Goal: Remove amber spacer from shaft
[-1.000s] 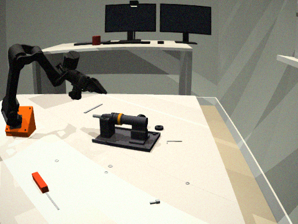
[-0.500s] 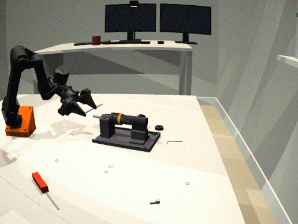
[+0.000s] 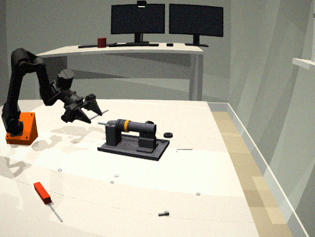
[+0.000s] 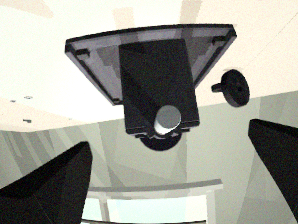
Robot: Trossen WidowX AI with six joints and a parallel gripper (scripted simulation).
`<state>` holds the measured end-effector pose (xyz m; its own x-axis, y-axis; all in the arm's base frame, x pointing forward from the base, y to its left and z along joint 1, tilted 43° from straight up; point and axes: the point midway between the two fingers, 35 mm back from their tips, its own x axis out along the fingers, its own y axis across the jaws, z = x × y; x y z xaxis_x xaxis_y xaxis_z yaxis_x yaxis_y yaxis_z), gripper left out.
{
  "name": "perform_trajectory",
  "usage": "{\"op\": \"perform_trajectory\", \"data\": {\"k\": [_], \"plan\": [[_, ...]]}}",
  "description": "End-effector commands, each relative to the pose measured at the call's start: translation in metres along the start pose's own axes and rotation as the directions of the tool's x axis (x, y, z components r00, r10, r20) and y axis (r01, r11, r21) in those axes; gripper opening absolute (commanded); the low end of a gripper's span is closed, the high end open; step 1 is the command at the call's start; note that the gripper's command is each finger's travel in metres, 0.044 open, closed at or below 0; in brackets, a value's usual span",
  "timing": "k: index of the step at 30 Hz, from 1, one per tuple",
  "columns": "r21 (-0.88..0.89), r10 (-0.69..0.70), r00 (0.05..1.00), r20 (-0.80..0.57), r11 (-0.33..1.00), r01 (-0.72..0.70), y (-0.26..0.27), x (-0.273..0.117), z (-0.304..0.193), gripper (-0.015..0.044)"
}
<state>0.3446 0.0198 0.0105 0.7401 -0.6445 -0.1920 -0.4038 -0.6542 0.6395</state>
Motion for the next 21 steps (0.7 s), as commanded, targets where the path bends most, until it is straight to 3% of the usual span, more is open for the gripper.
{"op": "perform_trajectory", "data": {"k": [1,14,17,21], "plan": [[0.009,0.002,1.000,0.000,1.000,-0.002,0.0003,0.0002,-0.0001,0.0440],[-0.011,0.002,1.000,0.001,1.000,-0.002,0.0000,0.0003,-0.0002,0.0440],[-0.285,-0.005,1.000,0.024,0.958,0.012,-0.0038,0.0016,-0.0007,0.0440],[-0.696,-0.014,0.998,0.064,0.716,0.055,-0.0087,0.0032,-0.0019,0.0440]]}}
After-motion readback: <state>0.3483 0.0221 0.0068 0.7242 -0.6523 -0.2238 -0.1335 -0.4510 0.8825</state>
